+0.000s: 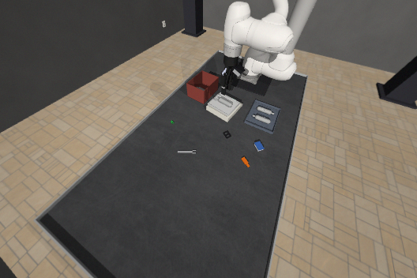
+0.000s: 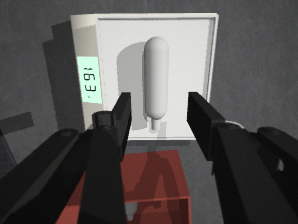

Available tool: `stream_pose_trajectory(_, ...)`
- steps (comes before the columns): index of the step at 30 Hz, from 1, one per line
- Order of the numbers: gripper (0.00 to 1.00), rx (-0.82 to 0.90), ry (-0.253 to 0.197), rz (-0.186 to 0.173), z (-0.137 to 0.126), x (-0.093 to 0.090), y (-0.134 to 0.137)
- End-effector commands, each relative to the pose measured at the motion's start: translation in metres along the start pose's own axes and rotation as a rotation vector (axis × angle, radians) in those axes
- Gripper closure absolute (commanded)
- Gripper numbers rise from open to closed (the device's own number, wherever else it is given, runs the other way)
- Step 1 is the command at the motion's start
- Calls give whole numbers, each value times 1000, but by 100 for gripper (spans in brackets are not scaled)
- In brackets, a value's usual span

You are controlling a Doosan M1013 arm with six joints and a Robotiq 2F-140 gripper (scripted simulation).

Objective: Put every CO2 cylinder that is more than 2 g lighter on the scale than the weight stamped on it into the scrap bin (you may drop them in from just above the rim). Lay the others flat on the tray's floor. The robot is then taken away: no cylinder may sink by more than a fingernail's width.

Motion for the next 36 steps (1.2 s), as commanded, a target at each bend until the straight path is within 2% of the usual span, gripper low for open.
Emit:
stream_pose_trajectory(1, 60, 0, 0, -1, 0, -9, 0)
stream_pose_trajectory(5, 60, 0, 0, -1, 0, -26, 0)
stream_pose_trajectory(7, 60, 0, 0, -1, 0, -26, 0)
stream_pose_trajectory(16, 60, 0, 0, -1, 0, -65, 1)
stream_pose_trajectory(22, 60, 0, 0, -1, 1, -84, 1)
stream_pose_trajectory(36, 60, 0, 0, -1, 1, -94, 1)
Point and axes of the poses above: the point where the finger pads meet when closed, its own x axis back along the fingers, its own y axis across the jaws, z = x × y, the point moved 8 cm from there along x, back along the fingers, and after that the axes turned 6 degrees about x, right-handed, at the moved point
